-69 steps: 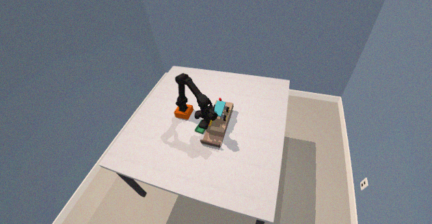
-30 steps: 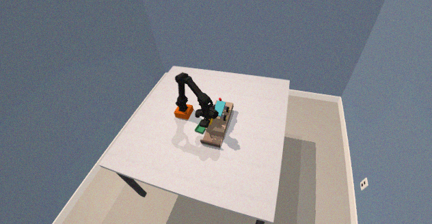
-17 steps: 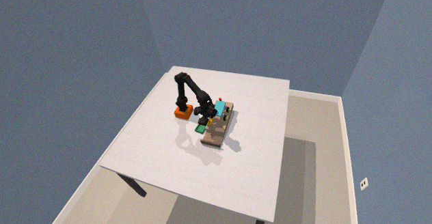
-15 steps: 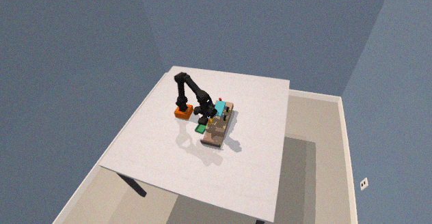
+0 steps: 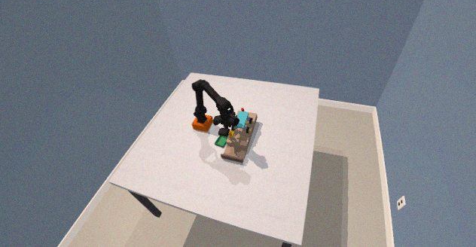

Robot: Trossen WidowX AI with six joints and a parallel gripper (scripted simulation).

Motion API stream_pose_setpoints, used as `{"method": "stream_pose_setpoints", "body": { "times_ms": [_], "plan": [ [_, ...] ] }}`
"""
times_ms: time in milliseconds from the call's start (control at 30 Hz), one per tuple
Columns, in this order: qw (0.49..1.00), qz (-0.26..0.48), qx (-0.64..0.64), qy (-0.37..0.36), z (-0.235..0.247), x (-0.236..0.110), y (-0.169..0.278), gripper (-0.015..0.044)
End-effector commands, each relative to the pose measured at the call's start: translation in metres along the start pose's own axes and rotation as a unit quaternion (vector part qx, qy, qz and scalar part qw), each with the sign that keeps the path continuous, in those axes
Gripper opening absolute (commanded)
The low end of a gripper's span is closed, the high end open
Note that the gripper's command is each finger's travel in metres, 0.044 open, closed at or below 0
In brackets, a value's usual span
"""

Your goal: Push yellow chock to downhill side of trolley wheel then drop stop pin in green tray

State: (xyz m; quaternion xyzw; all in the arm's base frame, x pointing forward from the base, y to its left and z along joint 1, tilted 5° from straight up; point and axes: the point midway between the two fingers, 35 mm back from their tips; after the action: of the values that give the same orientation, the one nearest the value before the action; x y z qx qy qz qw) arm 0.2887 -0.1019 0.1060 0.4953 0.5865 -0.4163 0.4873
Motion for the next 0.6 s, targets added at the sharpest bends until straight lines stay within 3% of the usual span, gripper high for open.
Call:
{"method": "stream_pose_setpoints", "body": {
  "times_ms": [0, 267, 567],
  "plan": [
    [0.998, 0.010, -0.057, -0.016, -0.008, -0.008, 0.005, 0.0190],
    [0.968, 0.028, -0.248, -0.009, -0.048, -0.019, 0.026, 0.0190],
    [0.835, 0.059, -0.546, 0.033, -0.131, -0.027, 0.049, 0.0190]
  ]
}}
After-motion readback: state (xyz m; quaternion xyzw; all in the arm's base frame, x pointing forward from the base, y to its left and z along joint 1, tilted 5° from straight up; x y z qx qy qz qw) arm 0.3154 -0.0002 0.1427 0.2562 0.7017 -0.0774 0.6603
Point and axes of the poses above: the point midway between the two fingers, 35 mm back from their tips, its own x axis out along the fingers, its own z axis across the jaws, y = z × x, and after that the axes turned 4 degrees about -x, right-handed
